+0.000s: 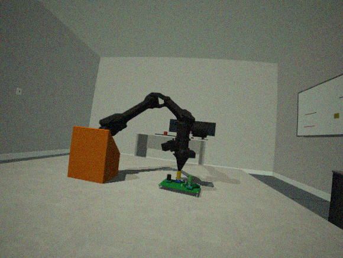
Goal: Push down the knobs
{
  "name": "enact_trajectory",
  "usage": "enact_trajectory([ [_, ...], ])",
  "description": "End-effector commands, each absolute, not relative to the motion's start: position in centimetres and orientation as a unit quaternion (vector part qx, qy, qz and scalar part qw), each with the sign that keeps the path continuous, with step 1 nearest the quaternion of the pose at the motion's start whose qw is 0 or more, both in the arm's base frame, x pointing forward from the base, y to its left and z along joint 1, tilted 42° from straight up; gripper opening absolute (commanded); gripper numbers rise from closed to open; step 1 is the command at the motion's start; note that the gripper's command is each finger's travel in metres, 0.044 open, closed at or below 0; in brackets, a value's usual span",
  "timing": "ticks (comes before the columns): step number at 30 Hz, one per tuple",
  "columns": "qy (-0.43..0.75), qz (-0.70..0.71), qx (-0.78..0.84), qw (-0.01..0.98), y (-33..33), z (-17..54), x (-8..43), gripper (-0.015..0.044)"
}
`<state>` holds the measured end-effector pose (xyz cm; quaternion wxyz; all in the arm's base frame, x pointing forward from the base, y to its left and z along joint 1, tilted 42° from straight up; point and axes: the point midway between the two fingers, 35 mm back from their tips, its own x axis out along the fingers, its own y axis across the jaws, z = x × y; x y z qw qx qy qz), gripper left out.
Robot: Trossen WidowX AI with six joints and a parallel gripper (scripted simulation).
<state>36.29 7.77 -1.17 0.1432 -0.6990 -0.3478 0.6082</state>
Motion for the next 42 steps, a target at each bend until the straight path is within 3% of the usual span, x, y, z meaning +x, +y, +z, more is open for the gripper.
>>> enact_trajectory([
  [1, -0.35, 0.607, -0.699, 0.142, 8.1, -1.3, 36.3, 0.0],
  [42, -0.35, 0.607, -0.699, 0.142, 7.1, -0.2, 36.3, 0.0],
])
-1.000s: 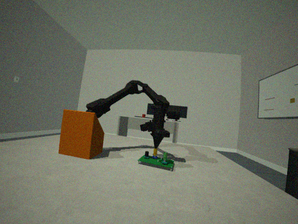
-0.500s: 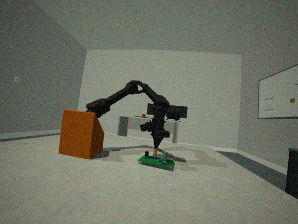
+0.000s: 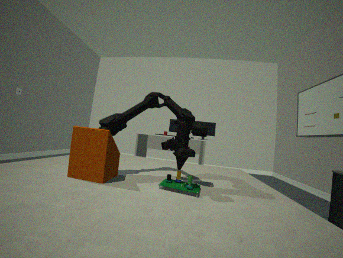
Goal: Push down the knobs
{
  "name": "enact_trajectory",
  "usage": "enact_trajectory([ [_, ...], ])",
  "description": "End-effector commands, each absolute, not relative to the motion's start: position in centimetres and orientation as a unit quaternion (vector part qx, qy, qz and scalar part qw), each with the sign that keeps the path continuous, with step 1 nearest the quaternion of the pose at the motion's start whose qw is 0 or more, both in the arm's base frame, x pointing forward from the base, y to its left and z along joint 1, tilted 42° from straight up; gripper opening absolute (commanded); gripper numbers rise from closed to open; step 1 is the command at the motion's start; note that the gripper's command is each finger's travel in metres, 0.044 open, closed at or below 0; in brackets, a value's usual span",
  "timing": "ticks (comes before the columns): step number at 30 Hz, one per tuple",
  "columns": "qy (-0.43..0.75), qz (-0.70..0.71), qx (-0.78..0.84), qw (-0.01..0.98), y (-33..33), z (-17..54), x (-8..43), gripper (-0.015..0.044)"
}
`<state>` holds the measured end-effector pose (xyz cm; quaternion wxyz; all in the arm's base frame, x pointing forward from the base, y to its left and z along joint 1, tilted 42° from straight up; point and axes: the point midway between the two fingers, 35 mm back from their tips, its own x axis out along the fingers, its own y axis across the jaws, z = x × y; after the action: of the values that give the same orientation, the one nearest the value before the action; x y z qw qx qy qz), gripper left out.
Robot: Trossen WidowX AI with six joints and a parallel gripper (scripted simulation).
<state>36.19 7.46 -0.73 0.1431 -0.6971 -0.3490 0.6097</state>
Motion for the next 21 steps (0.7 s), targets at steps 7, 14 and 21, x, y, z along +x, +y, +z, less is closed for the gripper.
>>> enact_trajectory([
  [7, -0.349, 0.609, -0.698, 0.143, 7.13, -0.39, 36.2, 0.0105],
  [14, -0.357, 0.599, -0.706, 0.125, 6.76, -0.01, 36.36, 0.0131],
  [21, -0.416, 0.554, -0.72, 0.043, 6.15, 0.37, 36.72, 0.0],
])
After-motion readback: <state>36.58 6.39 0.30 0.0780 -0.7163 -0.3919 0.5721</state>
